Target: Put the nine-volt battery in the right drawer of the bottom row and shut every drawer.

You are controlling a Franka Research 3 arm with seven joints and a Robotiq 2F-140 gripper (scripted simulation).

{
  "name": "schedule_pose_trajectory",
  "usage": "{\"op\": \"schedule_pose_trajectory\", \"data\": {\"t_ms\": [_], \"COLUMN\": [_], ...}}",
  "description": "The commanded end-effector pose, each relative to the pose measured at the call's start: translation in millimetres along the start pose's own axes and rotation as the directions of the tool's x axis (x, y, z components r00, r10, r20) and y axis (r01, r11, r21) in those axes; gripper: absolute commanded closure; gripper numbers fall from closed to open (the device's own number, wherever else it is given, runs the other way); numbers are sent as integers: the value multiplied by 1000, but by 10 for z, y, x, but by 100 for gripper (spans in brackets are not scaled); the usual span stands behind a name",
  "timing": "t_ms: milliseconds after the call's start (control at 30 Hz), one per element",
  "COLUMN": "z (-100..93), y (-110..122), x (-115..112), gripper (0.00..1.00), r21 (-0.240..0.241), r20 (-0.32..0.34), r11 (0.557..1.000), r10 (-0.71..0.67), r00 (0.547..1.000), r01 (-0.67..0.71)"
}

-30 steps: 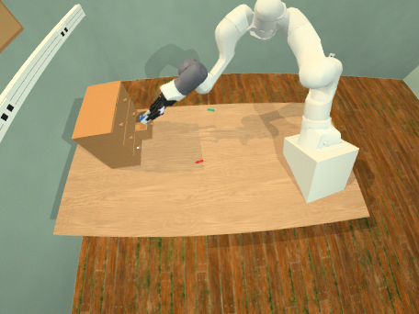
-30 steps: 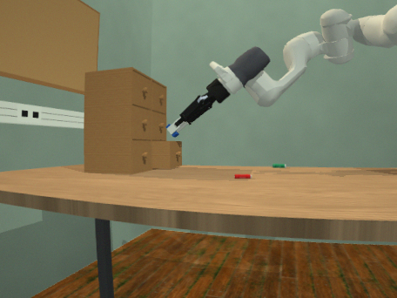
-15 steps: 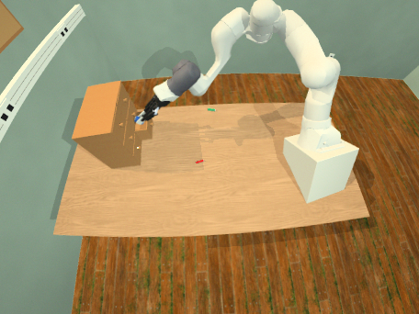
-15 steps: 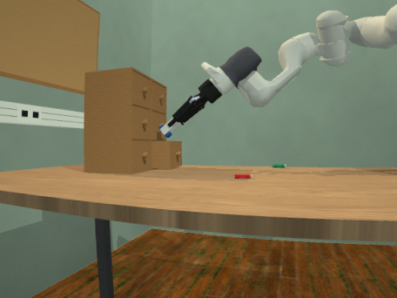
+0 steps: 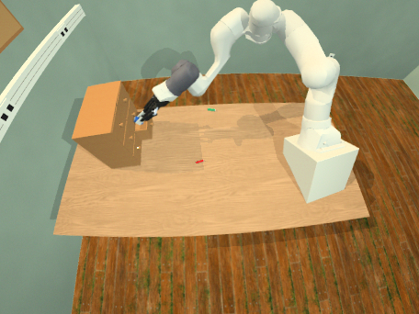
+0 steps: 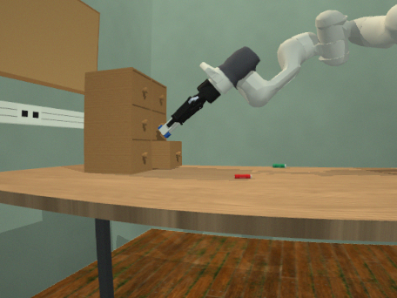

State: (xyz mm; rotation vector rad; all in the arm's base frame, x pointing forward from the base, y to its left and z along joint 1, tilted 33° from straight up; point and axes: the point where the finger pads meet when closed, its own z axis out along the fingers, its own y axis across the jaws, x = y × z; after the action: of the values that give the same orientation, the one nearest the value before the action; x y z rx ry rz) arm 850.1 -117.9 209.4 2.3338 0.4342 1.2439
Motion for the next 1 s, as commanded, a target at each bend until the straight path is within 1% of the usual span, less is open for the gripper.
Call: {"op": "schedule_pose_trajectory", "data": {"t_ms": [0,967], "z": [-2,-14], "y": [-8,-30], "x": [18,19], "gripper": [78,78], "r21": [3,3], "r20": [-1,-1], "r11": [1000,1000], "r10": [-15,-15], "r00": [1000,1000], "r01": [15,15]}}
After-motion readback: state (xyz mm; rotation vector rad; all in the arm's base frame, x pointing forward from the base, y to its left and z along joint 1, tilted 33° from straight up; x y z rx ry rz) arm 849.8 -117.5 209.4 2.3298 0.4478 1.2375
